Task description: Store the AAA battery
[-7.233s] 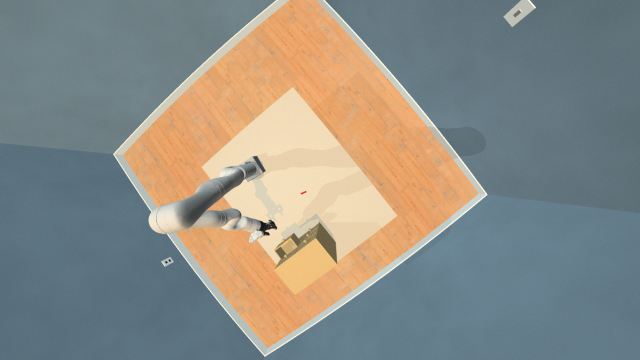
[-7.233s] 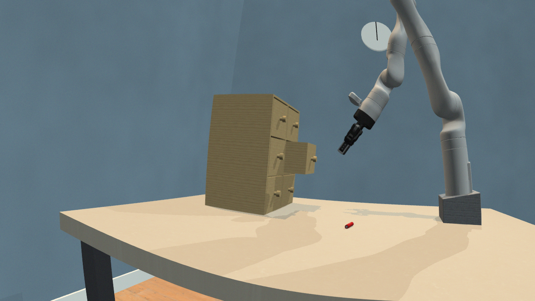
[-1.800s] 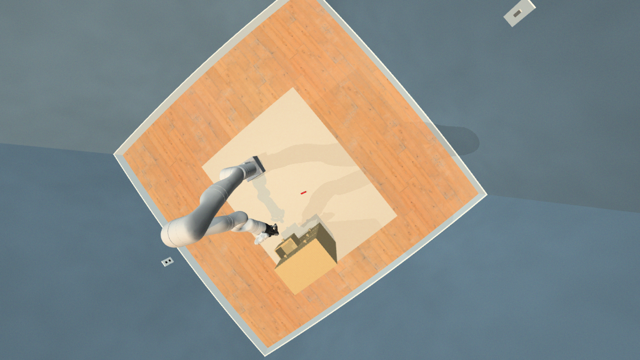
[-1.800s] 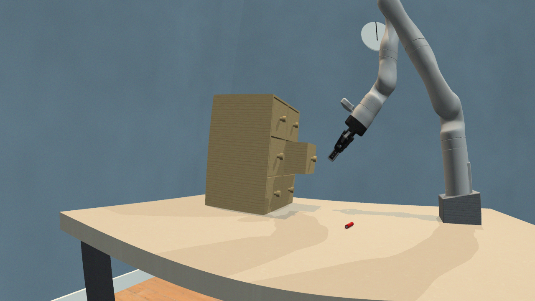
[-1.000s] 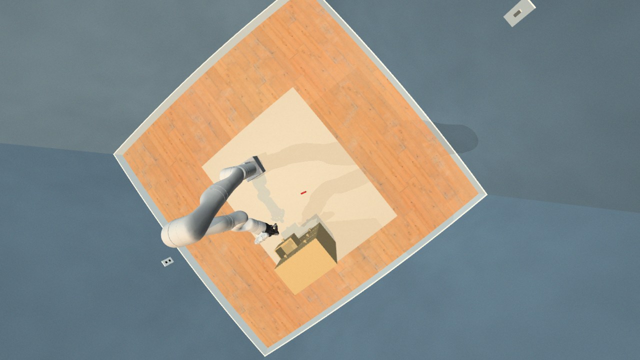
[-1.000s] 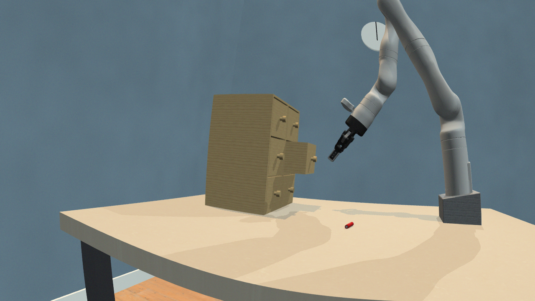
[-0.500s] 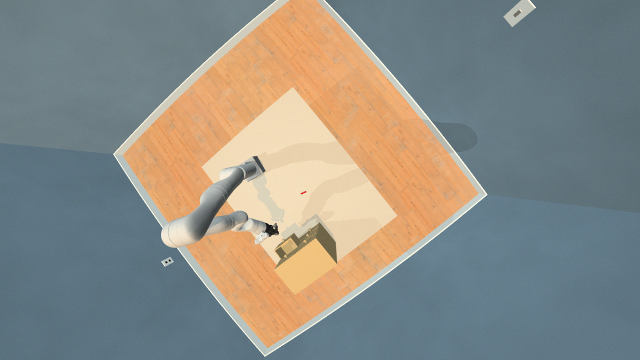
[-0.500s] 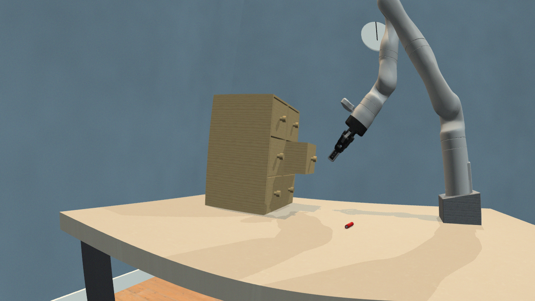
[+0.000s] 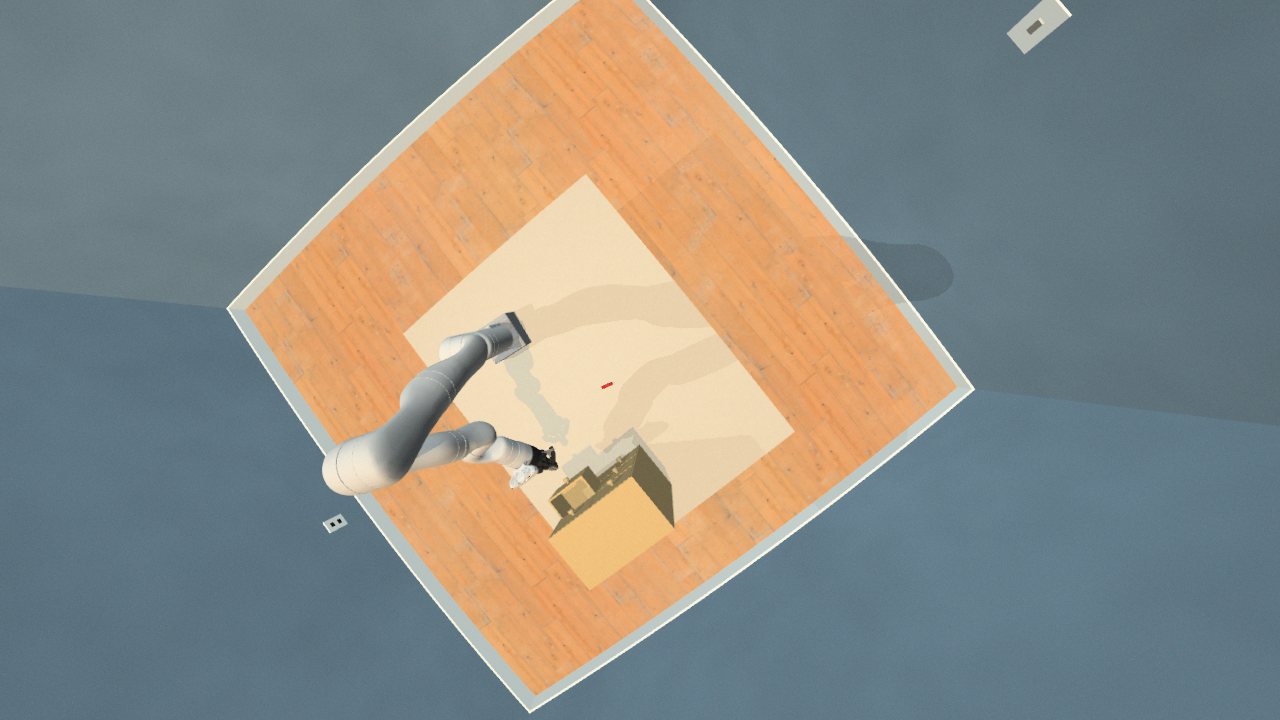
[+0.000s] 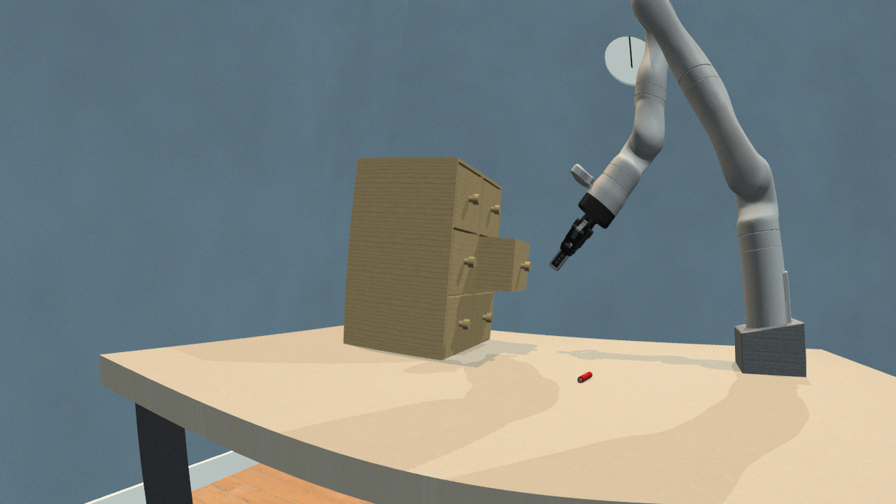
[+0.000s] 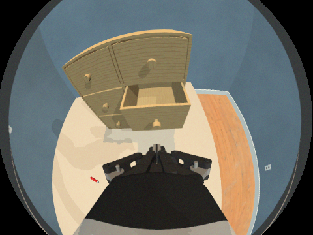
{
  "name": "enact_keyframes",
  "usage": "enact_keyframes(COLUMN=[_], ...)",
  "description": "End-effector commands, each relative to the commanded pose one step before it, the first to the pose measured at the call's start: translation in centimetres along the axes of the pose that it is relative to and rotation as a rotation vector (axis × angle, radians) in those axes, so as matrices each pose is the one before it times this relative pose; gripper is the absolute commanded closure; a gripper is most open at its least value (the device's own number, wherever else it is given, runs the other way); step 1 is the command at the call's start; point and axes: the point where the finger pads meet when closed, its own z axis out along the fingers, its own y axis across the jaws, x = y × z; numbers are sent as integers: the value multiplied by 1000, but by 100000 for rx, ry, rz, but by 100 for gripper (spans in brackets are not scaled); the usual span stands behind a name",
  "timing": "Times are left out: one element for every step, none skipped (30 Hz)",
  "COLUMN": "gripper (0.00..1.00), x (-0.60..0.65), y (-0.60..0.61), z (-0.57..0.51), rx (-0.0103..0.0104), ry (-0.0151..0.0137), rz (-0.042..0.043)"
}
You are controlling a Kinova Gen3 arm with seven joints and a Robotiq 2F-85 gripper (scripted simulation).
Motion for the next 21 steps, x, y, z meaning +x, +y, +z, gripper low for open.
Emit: enact_keyframes(gripper=[100, 100, 100, 100, 100, 100, 100, 100, 100, 100, 100, 100, 100, 100, 100, 100, 100, 100, 100, 100, 100], x=[52, 20, 24, 27, 31, 36, 40, 44, 49, 53, 57, 61, 66, 71, 0, 0, 76, 80, 84, 89, 93], y=[10, 0, 0, 0, 0, 0, 0, 0, 0, 0, 0, 0, 0, 0, 0, 0, 0, -1, 0, 0, 0], z=[48, 14, 17, 20, 22, 25, 28, 31, 34, 37, 41, 44, 47, 50, 0, 0, 53, 56, 60, 63, 66], rx=[-164, 0, 0, 0, 0, 0, 0, 0, 0, 0, 0, 0, 0, 0, 0, 0, 0, 0, 0, 0, 0], ry=[234, 0, 0, 0, 0, 0, 0, 0, 0, 1, 0, 0, 0, 0, 0, 0, 0, 1, 0, 0, 0], rz=[71, 0, 0, 0, 0, 0, 0, 0, 0, 0, -1, -1, -1, -1, 0, 0, 0, 0, -1, -1, -1])
